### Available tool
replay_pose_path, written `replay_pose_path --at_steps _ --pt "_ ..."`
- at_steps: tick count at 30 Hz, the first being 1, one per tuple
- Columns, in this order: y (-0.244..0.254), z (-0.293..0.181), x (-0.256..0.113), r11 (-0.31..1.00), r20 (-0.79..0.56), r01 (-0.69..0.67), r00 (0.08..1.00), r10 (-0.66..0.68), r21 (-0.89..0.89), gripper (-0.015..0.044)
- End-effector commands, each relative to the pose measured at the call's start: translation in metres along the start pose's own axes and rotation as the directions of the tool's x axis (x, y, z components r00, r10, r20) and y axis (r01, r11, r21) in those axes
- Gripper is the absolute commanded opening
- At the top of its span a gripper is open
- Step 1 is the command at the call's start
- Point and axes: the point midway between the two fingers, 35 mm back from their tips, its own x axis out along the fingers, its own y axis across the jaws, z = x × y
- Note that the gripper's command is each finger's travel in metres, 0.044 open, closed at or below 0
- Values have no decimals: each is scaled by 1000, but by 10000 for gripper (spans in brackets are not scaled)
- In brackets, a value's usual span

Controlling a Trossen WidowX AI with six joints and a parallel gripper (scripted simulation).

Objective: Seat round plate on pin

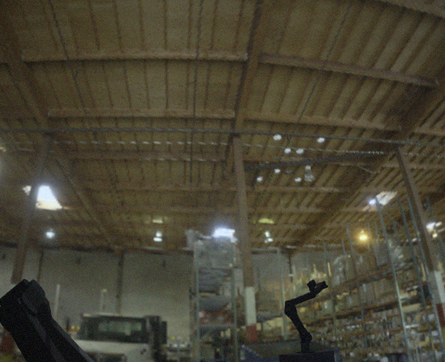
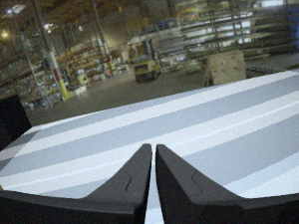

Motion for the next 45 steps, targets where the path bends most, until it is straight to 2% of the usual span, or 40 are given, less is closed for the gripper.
replay_pose_path --at_steps 1,3,6,10,18,20,25,40,45 --pt "-45 -14 -12 888 -470 232 882 -19 397 0" --pt "-58 -15 -19 807 -592 378 805 -45 453 0" --pt "-68 -15 -27 730 -678 496 732 -62 469 0" --pt "-95 -7 -51 462 -859 798 494 -135 386 0" --pt "-118 11 -73 172 -940 960 256 -227 221 0" --pt "-122 16 -77 119 -946 974 215 -244 191 0" --pt "-138 37 -90 -106 -946 991 43 -320 81 0" --pt "-138 38 -90 -112 -946 991 39 -322 79 0" --pt "-145 22 -90 -112 -946 991 39 -322 79 0"
